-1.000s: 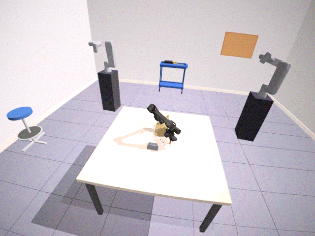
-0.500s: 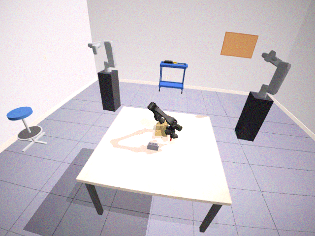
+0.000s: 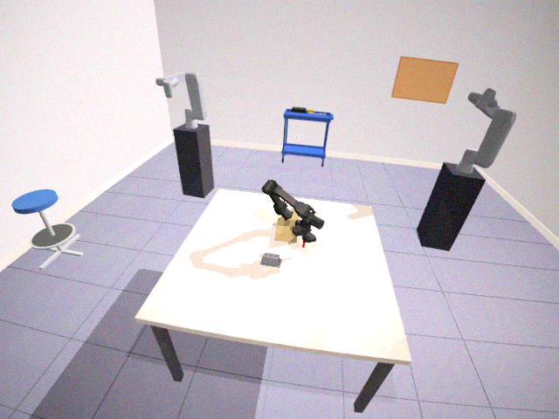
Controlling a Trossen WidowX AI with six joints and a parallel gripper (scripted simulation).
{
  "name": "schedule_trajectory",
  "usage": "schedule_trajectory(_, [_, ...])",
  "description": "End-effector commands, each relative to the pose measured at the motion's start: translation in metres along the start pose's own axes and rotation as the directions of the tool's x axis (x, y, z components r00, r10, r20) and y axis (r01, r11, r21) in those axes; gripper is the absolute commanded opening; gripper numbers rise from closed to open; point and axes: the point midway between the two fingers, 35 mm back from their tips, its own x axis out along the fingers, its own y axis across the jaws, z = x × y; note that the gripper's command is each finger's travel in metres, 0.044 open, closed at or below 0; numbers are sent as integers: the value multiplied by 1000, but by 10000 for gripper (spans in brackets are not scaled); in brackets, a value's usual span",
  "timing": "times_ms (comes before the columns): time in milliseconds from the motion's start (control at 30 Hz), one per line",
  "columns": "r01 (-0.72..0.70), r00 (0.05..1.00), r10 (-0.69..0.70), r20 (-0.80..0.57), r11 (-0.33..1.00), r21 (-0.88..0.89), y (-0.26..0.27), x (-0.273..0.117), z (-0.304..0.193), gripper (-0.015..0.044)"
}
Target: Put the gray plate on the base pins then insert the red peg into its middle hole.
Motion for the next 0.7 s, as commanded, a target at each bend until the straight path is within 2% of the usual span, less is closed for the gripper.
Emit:
schedule_trajectory(0, [0,1000,0,-1,1000,0,3,0,10,0])
schedule_trajectory(667, [-9,1000,9,-14,1000,-1,17,-5,66,0])
